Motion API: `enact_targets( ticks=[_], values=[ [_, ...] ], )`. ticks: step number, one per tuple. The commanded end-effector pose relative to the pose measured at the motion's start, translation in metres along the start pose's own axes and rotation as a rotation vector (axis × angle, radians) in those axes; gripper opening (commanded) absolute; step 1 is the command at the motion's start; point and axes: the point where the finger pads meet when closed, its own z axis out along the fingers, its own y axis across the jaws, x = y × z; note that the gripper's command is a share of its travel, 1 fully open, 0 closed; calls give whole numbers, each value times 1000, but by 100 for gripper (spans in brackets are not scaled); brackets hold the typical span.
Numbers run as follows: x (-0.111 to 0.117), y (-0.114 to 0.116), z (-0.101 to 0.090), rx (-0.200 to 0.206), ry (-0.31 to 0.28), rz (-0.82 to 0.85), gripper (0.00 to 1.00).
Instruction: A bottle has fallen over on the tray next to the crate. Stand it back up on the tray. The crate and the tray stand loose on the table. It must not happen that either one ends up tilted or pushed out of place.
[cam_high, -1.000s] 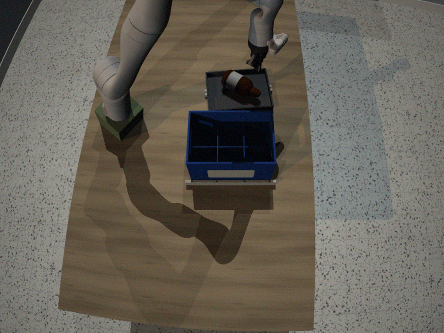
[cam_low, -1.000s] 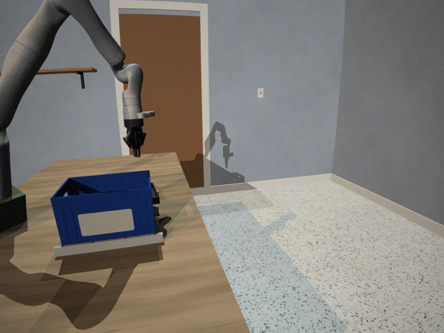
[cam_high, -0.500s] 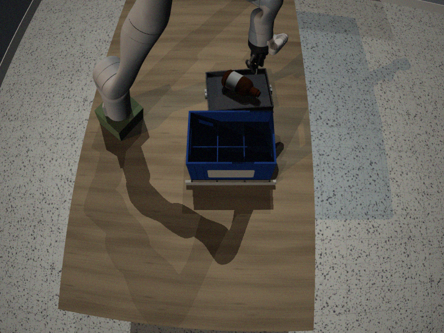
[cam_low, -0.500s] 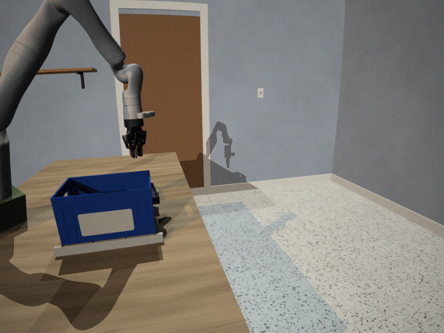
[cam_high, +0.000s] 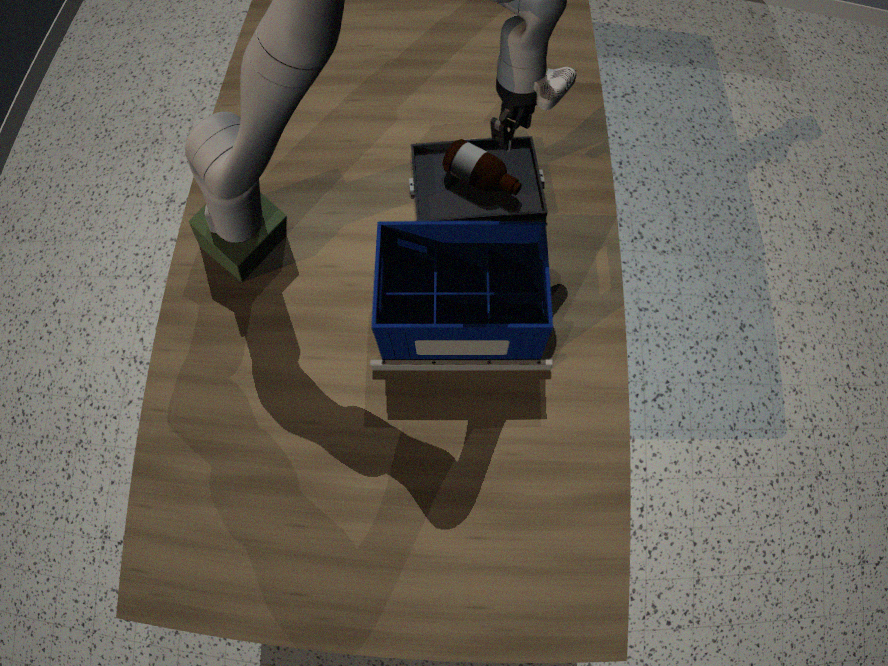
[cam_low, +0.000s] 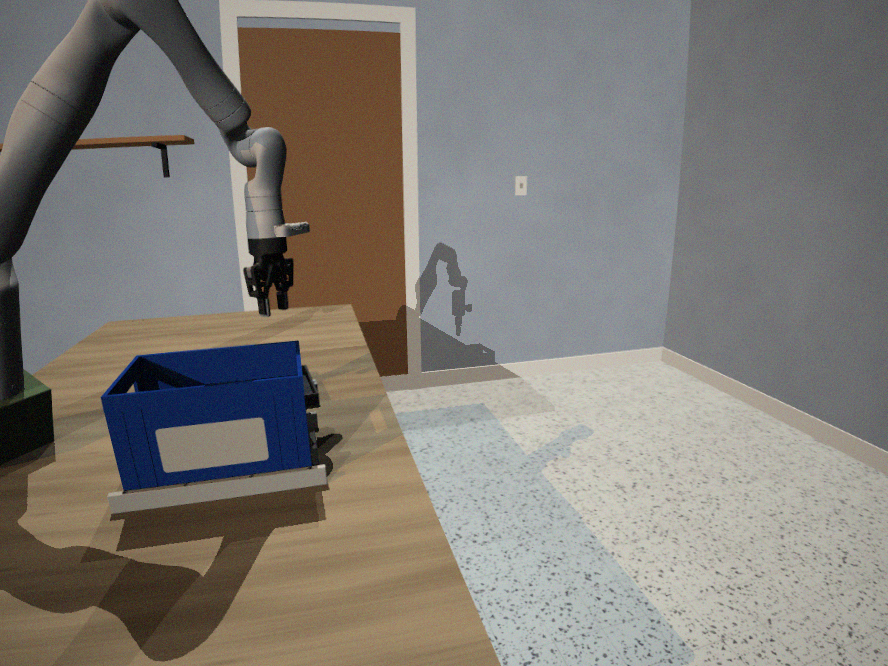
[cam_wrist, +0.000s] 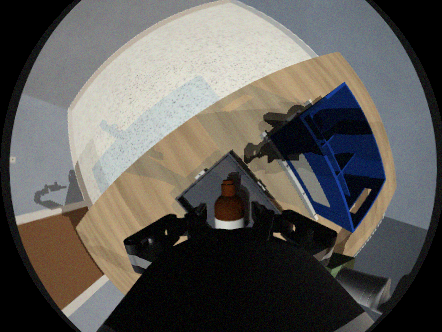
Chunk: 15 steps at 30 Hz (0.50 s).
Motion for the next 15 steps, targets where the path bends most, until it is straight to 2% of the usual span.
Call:
enact_targets(
  ticks=[1, 15],
  values=[
    [-3, 3, -1, -4, -8, -2, 64],
    [-4, 3, 3, -7, -9, -3, 64]
  ],
)
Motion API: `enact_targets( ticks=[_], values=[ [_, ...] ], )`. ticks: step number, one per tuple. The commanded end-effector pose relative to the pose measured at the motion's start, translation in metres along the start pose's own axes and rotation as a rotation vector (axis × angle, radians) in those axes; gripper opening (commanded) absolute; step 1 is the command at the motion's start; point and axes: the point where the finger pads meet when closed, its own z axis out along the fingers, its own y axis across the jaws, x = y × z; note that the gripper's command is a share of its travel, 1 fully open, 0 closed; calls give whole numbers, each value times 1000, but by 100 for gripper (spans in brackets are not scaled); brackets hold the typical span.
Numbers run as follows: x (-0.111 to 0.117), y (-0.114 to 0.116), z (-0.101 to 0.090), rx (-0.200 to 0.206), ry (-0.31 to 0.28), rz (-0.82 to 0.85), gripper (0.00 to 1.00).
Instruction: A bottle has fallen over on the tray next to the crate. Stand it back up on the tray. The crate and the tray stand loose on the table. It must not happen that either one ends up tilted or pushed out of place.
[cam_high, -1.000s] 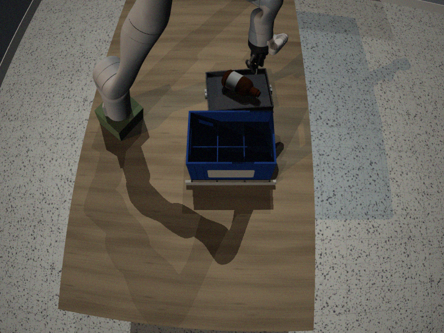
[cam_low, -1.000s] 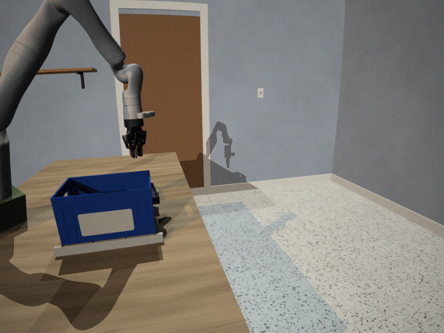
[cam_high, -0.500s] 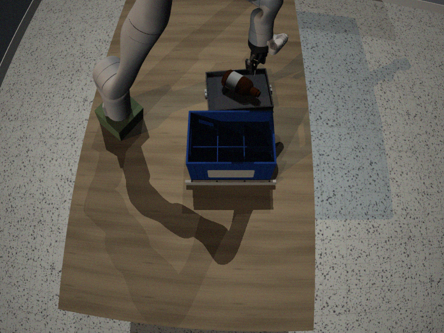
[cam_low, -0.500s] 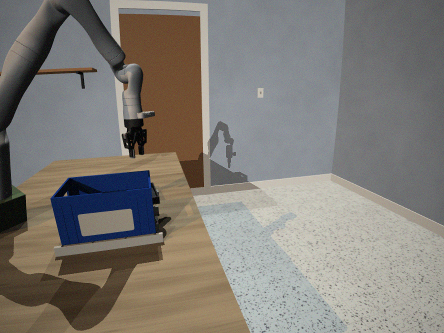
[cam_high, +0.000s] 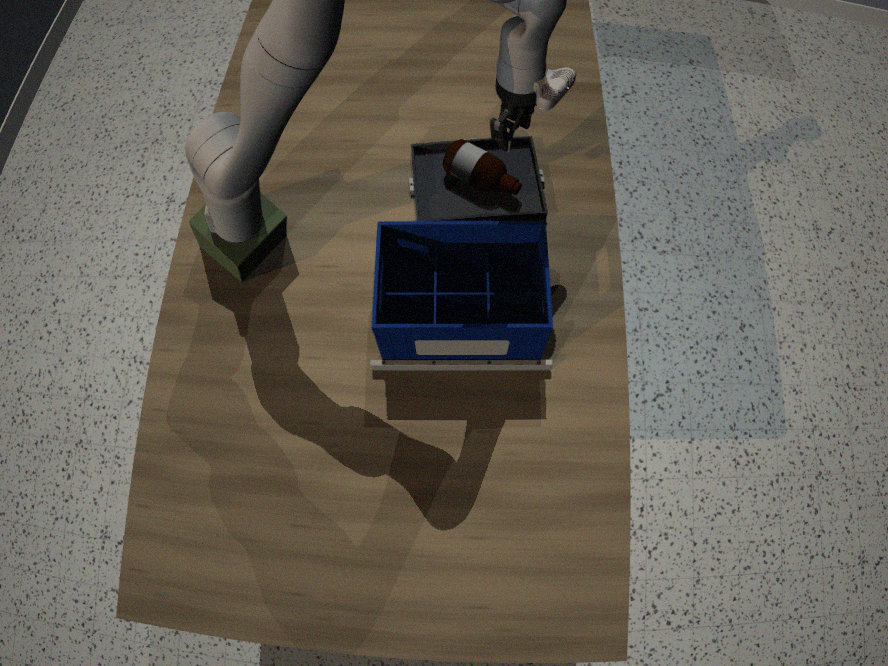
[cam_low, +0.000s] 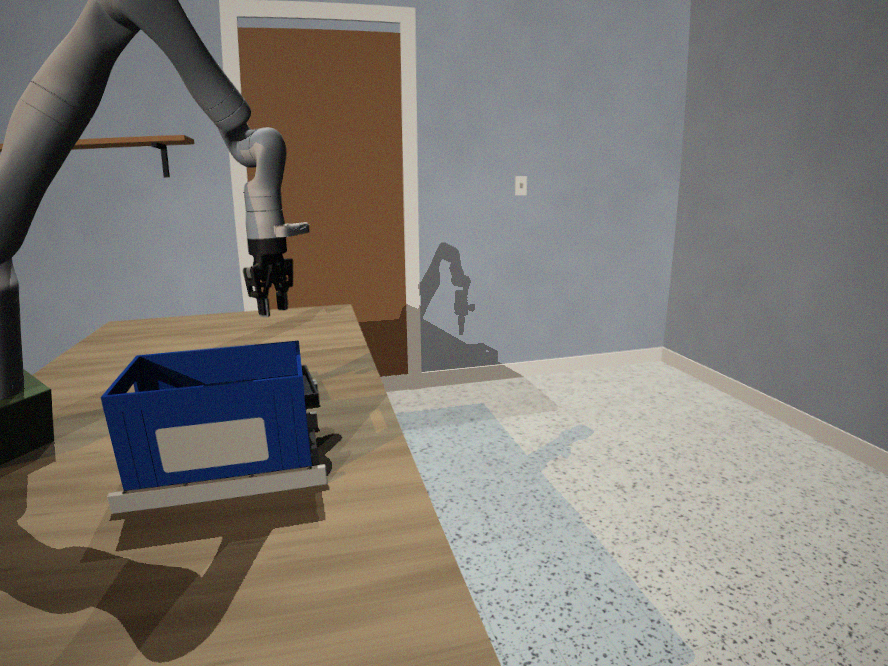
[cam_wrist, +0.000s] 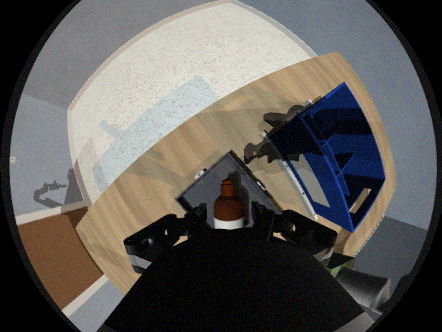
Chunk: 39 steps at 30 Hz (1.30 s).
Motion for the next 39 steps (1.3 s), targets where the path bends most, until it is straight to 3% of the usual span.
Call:
enact_targets(
  ticks=[1, 20, 35, 39],
  values=[
    [-4, 2, 4, -6, -9, -4, 64],
    [-5, 1, 40, -1, -10, -5, 64],
    [-5, 1, 91, -3, -10, -5, 64],
    [-5, 2, 97, -6, -10, -4, 64]
  ],
)
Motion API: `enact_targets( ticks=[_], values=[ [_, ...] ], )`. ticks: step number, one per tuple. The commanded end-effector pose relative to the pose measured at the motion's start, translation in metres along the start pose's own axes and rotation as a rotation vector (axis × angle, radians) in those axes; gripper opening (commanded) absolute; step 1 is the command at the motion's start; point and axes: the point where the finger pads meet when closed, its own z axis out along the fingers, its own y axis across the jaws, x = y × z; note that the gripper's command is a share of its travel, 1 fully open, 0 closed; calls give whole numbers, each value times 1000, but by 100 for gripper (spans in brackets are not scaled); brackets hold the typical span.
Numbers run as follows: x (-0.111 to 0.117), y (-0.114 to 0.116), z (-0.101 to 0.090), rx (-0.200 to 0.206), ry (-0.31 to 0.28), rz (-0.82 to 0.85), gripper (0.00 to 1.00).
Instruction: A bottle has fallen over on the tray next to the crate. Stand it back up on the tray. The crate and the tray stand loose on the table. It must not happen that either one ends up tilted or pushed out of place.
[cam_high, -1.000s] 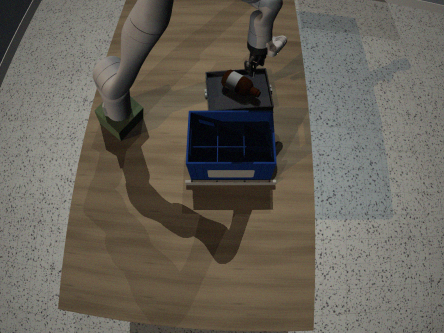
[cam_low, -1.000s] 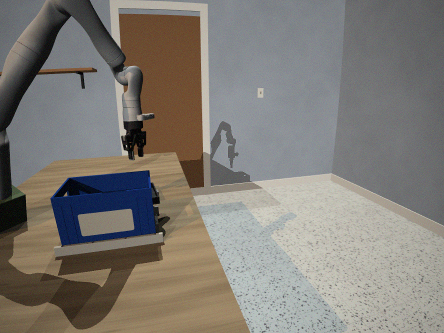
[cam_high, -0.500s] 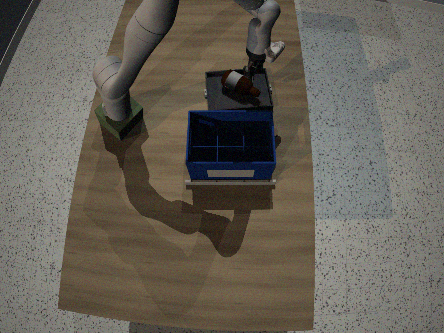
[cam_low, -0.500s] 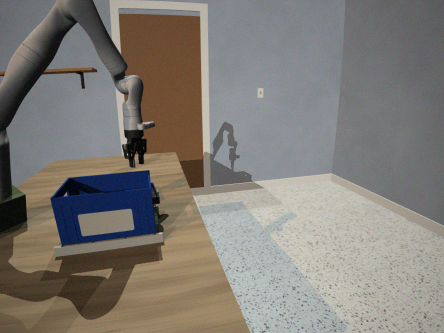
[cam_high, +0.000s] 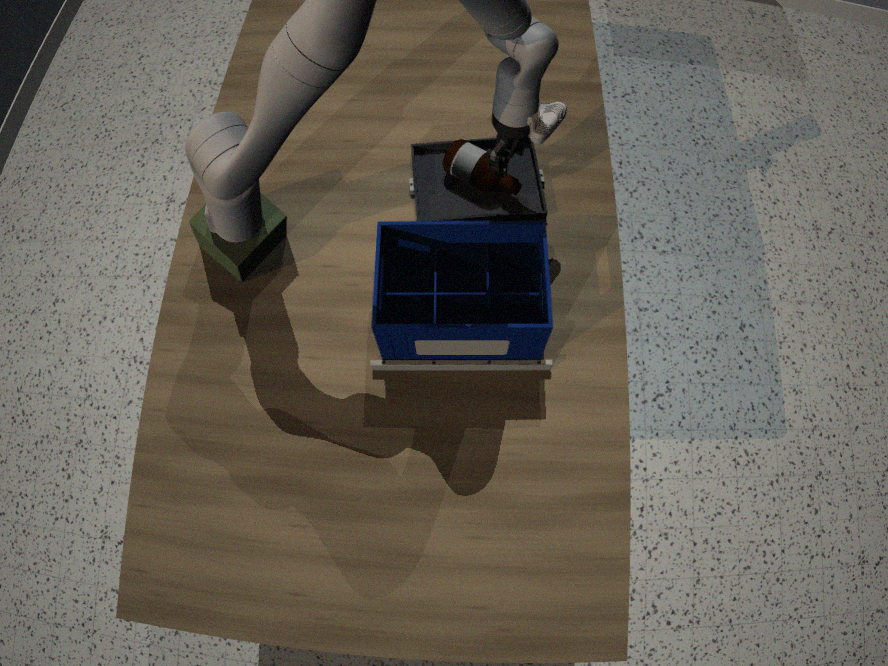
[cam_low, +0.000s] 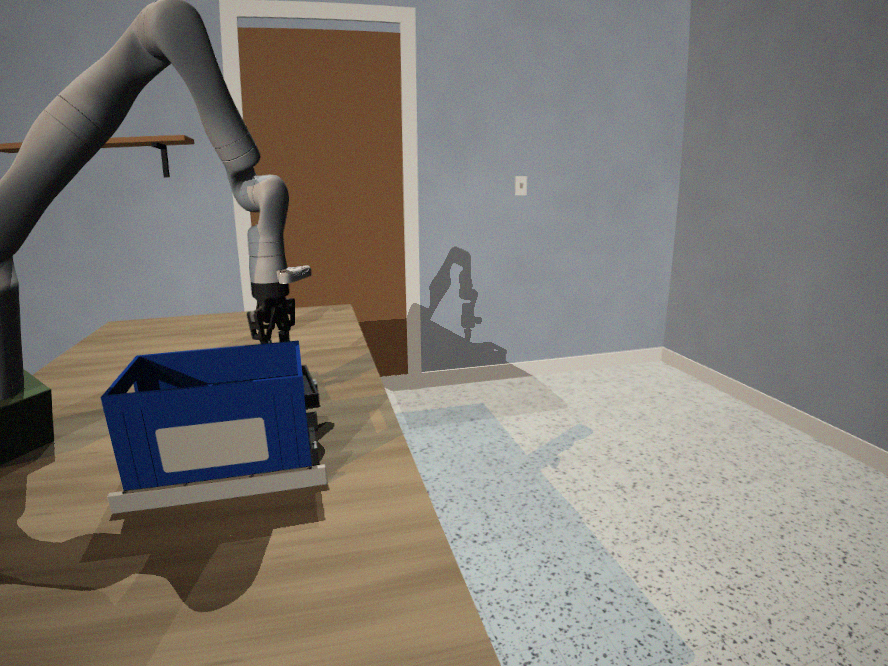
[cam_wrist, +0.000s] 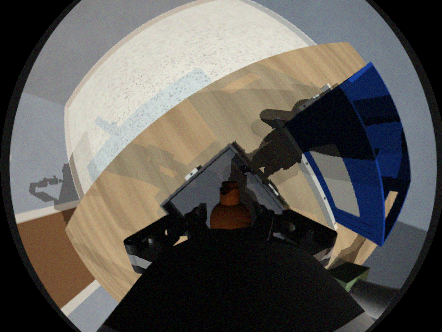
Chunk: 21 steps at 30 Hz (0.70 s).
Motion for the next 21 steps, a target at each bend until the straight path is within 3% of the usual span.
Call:
enact_targets(
  ticks=[1, 10, 21],
  values=[
    [1, 4, 13, -11, 2, 3, 64],
    [1, 4, 28, -11, 1, 3, 64],
    [3, 3, 28, -6, 4, 5, 64]
  ],
)
